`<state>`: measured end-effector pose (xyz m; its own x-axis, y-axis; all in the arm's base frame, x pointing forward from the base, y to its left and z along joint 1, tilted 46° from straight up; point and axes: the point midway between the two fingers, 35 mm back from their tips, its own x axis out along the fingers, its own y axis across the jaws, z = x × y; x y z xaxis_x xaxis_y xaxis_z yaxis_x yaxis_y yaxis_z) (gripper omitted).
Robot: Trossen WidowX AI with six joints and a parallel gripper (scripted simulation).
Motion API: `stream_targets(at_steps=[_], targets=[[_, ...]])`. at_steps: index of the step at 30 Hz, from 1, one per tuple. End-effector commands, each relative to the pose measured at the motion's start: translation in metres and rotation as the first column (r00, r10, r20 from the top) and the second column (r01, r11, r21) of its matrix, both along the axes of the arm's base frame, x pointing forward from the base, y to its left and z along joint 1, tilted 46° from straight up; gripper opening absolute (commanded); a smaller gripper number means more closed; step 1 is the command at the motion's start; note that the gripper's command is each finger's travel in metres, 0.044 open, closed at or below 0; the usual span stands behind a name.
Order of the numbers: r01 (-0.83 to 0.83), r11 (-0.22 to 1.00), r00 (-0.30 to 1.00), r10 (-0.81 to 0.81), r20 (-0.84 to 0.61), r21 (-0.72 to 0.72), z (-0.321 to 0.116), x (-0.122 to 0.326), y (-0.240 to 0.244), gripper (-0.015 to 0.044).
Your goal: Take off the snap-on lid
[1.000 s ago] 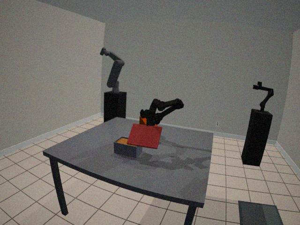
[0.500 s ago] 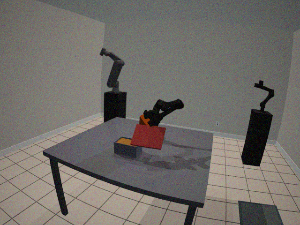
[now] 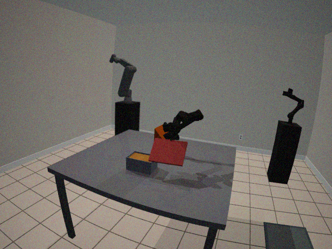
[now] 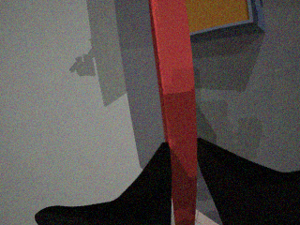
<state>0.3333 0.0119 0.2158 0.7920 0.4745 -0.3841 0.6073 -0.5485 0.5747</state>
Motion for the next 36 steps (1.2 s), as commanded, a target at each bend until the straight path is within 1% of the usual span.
stream_targets(at_steps=[1, 36], targets=[[0.011, 1.0, 1.0, -0.011, 0.012, -0.006, 0.011, 0.0, 0.004, 0.0], [0.011, 1.0, 1.0, -0.011, 0.014, -0.002, 0.061, -0.013, 0.052, 0.0]])
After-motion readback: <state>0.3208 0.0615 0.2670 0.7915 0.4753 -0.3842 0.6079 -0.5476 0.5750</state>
